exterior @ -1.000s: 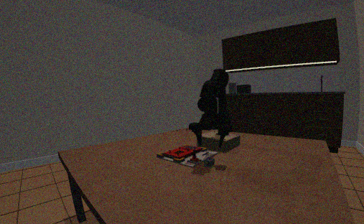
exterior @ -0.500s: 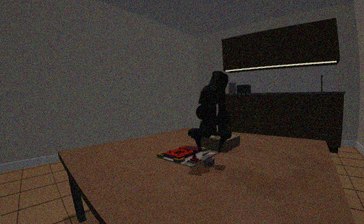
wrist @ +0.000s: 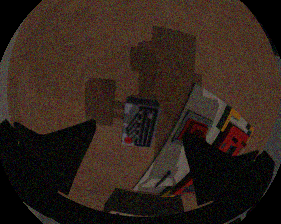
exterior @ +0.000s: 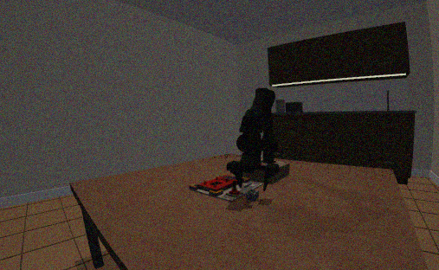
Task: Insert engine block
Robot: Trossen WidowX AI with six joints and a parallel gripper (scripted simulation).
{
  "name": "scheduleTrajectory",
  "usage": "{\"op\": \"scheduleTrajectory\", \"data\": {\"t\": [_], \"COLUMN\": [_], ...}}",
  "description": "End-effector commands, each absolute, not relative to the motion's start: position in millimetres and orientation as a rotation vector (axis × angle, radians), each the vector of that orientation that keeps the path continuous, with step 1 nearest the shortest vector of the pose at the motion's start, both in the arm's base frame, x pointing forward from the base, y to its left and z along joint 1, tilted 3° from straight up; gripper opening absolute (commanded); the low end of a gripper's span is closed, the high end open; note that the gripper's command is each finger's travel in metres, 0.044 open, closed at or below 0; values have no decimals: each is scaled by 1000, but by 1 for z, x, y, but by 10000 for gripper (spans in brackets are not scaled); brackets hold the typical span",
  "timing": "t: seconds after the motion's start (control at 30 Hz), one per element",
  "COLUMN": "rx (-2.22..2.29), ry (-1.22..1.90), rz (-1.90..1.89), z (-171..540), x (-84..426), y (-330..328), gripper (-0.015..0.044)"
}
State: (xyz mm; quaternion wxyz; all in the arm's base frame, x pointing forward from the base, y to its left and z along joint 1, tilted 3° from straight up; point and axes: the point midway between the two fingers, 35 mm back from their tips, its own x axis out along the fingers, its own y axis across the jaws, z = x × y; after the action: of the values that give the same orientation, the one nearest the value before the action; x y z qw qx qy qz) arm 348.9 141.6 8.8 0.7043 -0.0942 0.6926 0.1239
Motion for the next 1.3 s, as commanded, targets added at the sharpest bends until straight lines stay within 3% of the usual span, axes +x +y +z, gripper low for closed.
{"op": "scheduleTrajectory", "data": {"t": [0.0,0.3,0.67,0.93,1.07,1.27], "rx": [-205,-205,-205,-205,-205,-205], "ry": [1546,1546,1546,1546,1546,1546], "rz": [279,279,279,279,279,279], "z": [1,-11,-11,-11,-7,11], "x": [348,347,347,347,348,351], "y": [143,143,143,143,143,143], "gripper": [440,440,151,98,0,0]}}
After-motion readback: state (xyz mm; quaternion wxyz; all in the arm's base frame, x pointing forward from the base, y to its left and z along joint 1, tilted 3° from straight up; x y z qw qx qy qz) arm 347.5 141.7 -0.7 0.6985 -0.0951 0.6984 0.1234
